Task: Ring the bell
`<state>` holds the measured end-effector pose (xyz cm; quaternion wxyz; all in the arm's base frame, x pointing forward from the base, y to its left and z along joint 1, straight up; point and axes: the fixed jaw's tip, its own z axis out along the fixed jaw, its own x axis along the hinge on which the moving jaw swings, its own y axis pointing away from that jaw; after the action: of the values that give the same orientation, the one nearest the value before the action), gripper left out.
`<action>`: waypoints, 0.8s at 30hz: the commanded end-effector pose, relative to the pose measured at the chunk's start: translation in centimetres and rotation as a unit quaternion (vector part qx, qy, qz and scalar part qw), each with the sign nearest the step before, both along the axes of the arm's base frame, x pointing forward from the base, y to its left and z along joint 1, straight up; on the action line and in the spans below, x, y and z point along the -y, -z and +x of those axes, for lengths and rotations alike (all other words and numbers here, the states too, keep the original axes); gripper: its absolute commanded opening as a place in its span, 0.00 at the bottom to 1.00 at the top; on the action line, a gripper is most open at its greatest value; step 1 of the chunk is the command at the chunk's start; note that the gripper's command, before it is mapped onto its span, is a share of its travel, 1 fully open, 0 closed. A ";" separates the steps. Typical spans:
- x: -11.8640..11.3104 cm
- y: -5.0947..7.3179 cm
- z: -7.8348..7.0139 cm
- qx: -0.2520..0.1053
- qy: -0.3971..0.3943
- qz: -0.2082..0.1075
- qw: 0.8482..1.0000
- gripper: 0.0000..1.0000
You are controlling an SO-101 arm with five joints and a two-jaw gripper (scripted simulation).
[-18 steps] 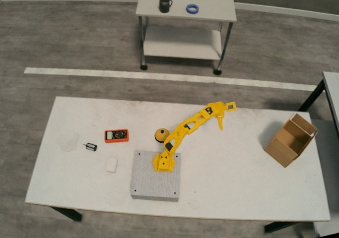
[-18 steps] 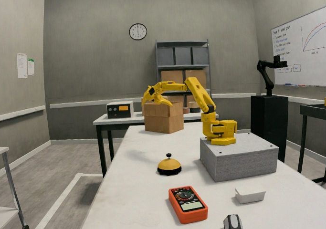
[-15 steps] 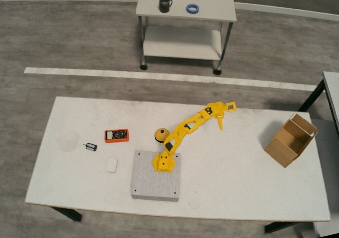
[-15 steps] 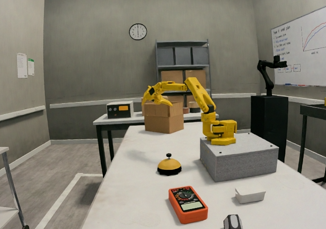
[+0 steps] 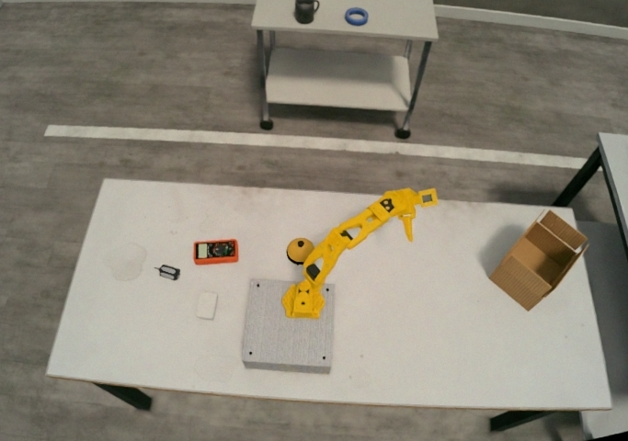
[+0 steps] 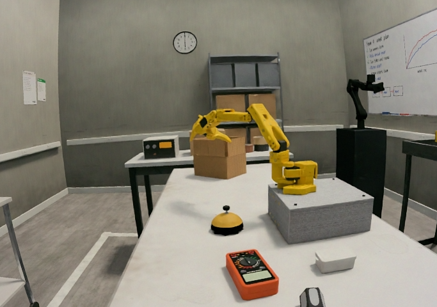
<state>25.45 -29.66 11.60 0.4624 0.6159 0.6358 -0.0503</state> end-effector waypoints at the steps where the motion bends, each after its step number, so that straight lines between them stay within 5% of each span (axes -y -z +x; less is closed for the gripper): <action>1: 0.0 -0.3 0.0 0.002 0.000 -0.002 1.000 0.00; 24: -0.9 0.1 0.5 -0.021 -0.026 -0.007 0.999 0.00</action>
<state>25.61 -29.50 11.57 0.4613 0.6054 0.6462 -0.0555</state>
